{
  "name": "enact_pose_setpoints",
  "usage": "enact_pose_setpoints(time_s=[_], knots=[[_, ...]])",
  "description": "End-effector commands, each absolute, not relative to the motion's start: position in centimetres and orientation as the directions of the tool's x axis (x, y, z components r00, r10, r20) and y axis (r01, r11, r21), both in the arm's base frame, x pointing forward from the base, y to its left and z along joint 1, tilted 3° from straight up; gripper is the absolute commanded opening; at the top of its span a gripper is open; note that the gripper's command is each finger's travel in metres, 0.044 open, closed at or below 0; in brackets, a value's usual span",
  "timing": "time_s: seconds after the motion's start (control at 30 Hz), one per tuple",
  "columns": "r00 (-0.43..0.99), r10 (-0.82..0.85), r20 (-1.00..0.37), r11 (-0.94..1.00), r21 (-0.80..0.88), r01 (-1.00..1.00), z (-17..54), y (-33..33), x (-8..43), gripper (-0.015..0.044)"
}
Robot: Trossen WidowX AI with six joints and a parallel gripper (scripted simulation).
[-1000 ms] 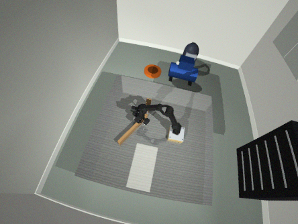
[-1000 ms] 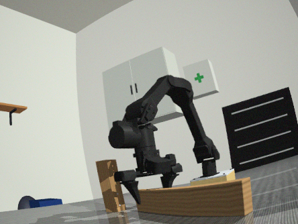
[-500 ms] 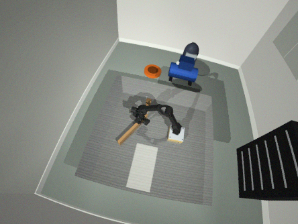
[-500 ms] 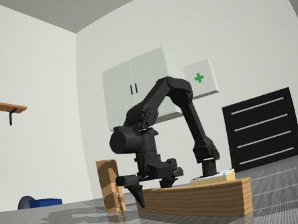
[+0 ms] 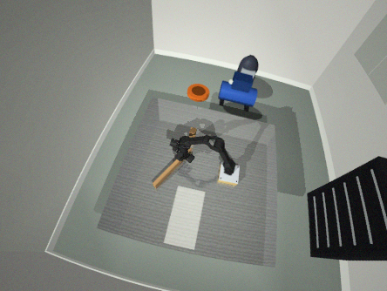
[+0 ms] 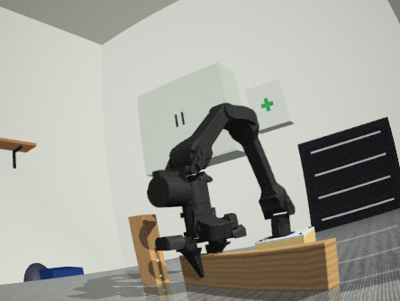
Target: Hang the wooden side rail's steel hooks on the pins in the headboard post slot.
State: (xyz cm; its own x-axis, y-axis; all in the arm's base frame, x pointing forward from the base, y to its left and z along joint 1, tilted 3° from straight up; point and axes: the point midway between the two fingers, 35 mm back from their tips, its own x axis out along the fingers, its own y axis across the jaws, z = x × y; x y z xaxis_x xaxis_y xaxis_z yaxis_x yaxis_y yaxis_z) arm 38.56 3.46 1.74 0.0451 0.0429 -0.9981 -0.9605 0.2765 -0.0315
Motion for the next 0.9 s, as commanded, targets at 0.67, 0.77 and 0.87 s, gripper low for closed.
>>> enact_pose_setpoints(time_s=[0.67, 0.77, 0.87], knots=[[0.044, 0.048, -0.998, 0.154, -0.036, -0.987, 1.77, 3.87, 38.41, 0.0], [0.044, 0.048, -0.998, 0.129, -0.037, -0.991, 1.77, 3.92, 38.36, 0.0], [0.044, 0.048, -0.998, 0.102, -0.038, -0.994, 1.76, 3.92, 38.08, 0.0]])
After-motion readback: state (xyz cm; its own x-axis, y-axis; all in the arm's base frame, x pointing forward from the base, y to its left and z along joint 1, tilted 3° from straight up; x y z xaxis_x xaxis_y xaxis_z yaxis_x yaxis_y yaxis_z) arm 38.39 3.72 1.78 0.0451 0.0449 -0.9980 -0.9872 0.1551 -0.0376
